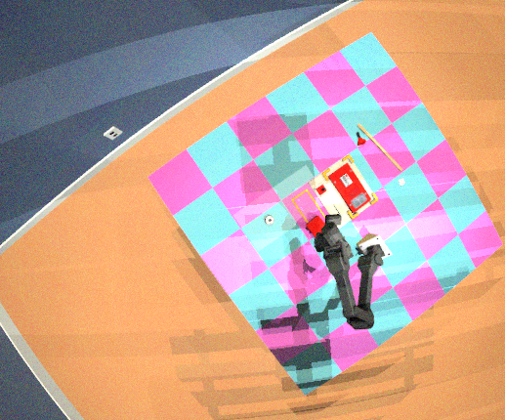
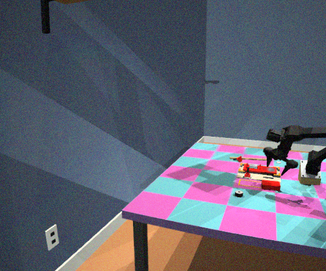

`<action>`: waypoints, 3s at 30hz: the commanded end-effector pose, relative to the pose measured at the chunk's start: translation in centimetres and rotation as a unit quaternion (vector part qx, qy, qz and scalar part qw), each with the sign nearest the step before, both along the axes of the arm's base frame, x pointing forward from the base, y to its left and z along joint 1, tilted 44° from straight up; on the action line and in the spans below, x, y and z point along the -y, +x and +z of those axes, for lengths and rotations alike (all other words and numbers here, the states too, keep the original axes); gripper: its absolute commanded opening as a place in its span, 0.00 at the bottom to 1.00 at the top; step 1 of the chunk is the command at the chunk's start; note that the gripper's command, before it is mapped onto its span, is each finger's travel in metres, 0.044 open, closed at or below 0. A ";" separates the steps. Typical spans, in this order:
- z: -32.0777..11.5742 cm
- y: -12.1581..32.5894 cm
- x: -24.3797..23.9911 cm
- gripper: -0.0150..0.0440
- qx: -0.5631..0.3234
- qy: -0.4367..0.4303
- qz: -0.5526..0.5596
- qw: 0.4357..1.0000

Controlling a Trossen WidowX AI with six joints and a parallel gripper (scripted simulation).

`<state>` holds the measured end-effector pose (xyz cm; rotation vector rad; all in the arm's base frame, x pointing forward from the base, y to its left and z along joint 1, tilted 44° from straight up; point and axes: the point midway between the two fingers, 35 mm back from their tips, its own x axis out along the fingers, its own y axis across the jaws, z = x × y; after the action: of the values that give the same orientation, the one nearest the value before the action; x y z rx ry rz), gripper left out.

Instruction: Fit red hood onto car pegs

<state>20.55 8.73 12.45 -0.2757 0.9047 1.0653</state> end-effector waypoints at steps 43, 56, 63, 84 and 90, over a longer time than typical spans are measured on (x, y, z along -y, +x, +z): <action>-1.8 1.6 -2.5 1.00 -0.385 0.047 -0.256 0.885; -2.7 1.6 -3.3 1.00 -0.385 0.047 -0.256 0.885; -3.1 1.5 -3.8 1.00 -0.385 0.048 -0.256 0.885; -4.2 1.4 -5.0 1.00 -0.386 0.049 -0.255 0.885; -4.4 1.3 -5.1 1.00 -0.386 0.049 -0.255 0.885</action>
<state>21.89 13.73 8.14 0.4920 1.5205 0.7057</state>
